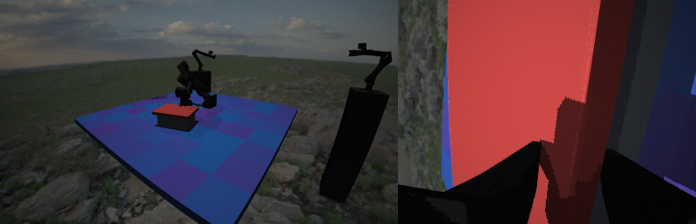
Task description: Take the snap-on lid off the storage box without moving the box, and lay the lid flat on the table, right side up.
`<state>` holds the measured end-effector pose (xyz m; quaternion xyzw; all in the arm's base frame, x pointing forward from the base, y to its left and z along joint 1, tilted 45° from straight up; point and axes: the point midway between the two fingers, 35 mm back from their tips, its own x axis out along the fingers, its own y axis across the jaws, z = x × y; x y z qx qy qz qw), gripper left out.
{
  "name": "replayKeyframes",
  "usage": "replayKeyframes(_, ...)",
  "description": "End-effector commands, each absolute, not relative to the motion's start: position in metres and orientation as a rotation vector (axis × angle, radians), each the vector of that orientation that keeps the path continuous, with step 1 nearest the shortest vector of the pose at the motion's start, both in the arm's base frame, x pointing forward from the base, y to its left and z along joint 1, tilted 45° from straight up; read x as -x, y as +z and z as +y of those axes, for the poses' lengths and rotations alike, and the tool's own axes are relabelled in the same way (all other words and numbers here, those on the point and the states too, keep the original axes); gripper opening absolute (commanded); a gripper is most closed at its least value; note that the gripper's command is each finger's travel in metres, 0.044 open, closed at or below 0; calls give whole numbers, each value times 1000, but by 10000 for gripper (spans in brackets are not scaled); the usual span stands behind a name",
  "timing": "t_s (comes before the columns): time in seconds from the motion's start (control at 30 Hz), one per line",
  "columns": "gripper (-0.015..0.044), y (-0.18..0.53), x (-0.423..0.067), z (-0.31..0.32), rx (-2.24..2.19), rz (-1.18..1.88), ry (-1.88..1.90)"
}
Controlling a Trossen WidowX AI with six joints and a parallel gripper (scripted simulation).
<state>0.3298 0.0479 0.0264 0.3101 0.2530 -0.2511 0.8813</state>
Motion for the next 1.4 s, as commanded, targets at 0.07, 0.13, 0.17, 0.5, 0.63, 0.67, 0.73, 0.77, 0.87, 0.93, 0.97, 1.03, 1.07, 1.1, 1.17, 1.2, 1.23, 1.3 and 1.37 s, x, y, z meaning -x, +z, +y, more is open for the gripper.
replayKeyframes(0.07, 0, 29, -329, 51, -650, 524, -520)
replayKeyframes(0.13, 0, 29, -329, 51, -650, 524, -520)
replayKeyframes(0.17, 0, 29, -329, 51, -650, 524, -520)
replayKeyframes(0.5, 0, 30, -329, 52, -650, 524, -520)
replayKeyframes(0.63, 0, 31, -329, 53, -650, 524, -520)
replayKeyframes(0.67, 0, 31, -329, 53, -650, 524, -520)
replayKeyframes(0.73, 0, 31, -329, 53, -650, 524, -520)
replayKeyframes(0.77, 0, 32, -329, 53, -650, 524, -520)
replayKeyframes(0.87, 0, 32, -329, 54, -650, 524, -520)
replayKeyframes(0.93, 0, 32, -329, 54, -650, 524, -520)
replayKeyframes(0.97, 0, 32, -329, 54, -650, 524, -520)
replayKeyframes(1.03, 0, 33, -329, 55, -650, 524, -520)
replayKeyframes(1.07, 0, 33, -329, 55, -650, 524, -520)
replayKeyframes(1.1, 0, 33, -329, 55, -650, 524, -520)
replayKeyframes(1.17, 0, 33, -329, 55, -650, 524, -520)
replayKeyframes(1.2, 0, 33, -329, 55, -650, 524, -520)
replayKeyframes(1.23, 0, 34, -329, 56, -650, 524, -520)
replayKeyframes(1.3, 0, 34, -329, 56, -650, 524, -520)
replayKeyframes(1.37, 0, 34, -329, 56, -650, 524, -520)
